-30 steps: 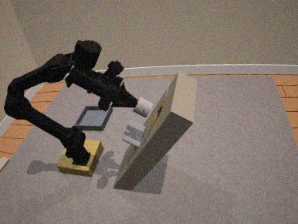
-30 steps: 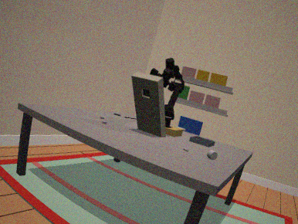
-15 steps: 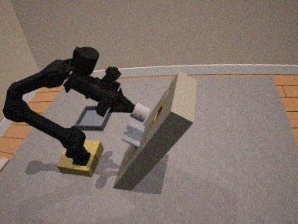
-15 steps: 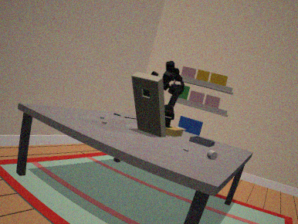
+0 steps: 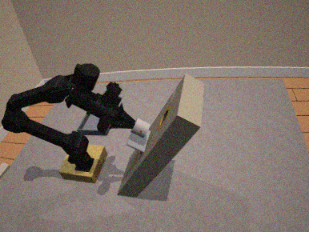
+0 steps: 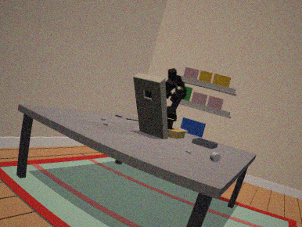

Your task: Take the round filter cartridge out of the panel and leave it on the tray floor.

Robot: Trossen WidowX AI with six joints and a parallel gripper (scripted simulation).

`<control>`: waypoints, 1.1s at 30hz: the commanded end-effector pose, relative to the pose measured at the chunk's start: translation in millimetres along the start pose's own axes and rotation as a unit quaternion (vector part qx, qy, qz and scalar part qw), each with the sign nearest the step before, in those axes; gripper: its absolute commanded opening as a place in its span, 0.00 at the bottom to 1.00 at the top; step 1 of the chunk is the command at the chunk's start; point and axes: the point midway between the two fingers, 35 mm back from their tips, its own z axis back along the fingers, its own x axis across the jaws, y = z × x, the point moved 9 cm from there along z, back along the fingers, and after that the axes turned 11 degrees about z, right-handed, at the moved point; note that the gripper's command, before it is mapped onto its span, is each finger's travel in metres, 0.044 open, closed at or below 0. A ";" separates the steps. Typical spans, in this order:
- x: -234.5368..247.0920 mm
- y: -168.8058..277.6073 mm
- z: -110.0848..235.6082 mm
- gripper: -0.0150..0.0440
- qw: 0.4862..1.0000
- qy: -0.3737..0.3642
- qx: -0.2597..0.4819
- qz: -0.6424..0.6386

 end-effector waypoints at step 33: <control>-75.2 -94.4 49.1 0.79 1.000 0.010 -0.010 -0.006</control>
